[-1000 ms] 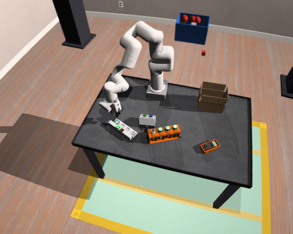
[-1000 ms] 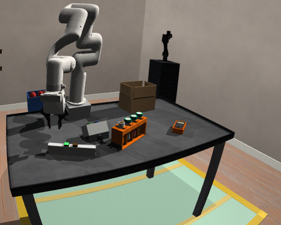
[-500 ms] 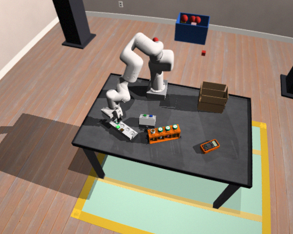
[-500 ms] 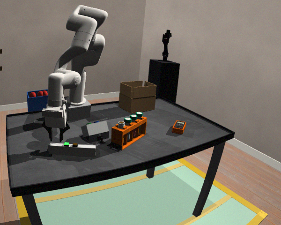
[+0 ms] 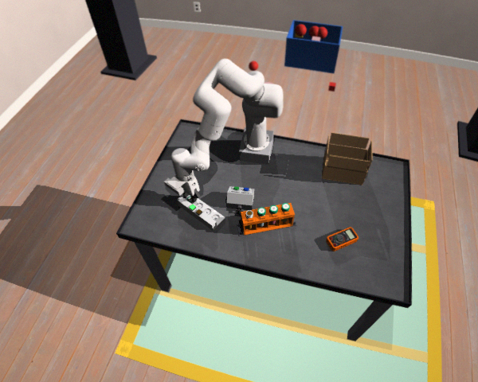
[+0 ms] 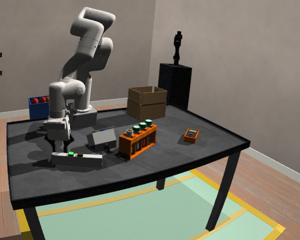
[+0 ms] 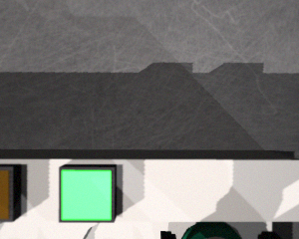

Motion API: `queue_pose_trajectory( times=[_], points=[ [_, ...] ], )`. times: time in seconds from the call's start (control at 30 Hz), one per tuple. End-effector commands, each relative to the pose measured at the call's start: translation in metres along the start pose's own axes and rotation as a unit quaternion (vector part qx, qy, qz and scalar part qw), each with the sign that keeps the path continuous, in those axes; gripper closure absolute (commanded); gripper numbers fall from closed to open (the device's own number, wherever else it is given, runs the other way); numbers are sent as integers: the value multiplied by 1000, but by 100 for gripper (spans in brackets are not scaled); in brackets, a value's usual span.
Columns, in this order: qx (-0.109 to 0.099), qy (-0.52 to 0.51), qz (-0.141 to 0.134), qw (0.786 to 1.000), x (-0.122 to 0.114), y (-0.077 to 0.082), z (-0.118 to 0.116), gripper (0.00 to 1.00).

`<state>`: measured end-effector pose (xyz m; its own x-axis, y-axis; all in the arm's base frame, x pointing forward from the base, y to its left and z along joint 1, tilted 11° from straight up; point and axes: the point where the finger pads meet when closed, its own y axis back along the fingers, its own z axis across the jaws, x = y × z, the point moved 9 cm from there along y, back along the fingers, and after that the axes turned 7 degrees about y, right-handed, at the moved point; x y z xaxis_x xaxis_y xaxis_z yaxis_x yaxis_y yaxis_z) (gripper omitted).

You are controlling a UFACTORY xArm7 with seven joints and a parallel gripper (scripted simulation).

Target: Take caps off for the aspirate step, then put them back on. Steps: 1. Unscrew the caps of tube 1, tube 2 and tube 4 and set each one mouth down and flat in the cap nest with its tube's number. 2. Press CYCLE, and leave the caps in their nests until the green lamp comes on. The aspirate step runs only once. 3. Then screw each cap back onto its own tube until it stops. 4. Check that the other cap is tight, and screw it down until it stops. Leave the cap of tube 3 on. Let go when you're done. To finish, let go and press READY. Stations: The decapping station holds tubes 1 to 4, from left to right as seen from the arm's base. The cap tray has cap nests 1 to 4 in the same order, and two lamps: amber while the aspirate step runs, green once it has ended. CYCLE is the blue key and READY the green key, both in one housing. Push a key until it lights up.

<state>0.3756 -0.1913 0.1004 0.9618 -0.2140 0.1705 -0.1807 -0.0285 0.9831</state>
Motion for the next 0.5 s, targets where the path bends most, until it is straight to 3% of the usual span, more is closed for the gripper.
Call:
queue_pose_trajectory(
  times=[0.0,0.47],
  points=[
    [0,0,2,1000,0,-1,1,54],
    [0,0,2,1000,-1,-7,1,54]
  ],
)
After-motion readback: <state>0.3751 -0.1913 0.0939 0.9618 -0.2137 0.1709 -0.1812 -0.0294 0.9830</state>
